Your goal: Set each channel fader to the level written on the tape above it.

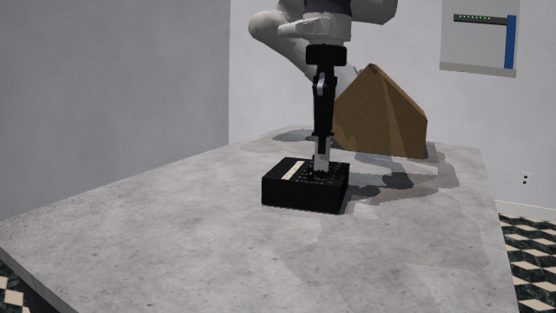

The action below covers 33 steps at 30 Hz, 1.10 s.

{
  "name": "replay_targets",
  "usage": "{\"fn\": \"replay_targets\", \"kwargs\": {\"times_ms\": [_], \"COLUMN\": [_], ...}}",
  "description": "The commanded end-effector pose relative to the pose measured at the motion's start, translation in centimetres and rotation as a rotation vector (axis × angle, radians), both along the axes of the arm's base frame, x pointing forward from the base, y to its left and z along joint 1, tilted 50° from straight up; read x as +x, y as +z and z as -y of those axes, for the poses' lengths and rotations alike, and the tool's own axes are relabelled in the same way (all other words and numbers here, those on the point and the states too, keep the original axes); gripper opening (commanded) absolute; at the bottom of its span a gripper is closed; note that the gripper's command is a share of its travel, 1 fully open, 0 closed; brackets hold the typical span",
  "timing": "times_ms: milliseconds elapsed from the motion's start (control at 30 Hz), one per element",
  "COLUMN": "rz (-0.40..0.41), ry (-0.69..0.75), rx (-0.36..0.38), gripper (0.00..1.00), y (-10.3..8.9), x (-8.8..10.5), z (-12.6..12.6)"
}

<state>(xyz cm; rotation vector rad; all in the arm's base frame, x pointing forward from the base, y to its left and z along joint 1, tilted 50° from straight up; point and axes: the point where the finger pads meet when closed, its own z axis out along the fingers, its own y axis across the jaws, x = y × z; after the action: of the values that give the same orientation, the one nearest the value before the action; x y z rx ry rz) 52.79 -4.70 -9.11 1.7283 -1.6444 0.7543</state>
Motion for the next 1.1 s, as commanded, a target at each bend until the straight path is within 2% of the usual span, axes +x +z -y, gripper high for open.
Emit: {"fn": "replay_targets", "kwargs": {"times_ms": [0,300,833,1067], "rz": [0.004,0.004,0.004,0.004], "ry": [-0.003,-0.003,-0.003,-0.003], "rx": [-0.001,-0.001,-0.001,-0.001], "gripper": [0.0,0.0,0.0,0.0], "y": [-0.1,0.0,2.2,2.4], "x": [0.0,0.0,0.1,0.1], "z": [0.0,-0.2,-2.8,-3.0]}}
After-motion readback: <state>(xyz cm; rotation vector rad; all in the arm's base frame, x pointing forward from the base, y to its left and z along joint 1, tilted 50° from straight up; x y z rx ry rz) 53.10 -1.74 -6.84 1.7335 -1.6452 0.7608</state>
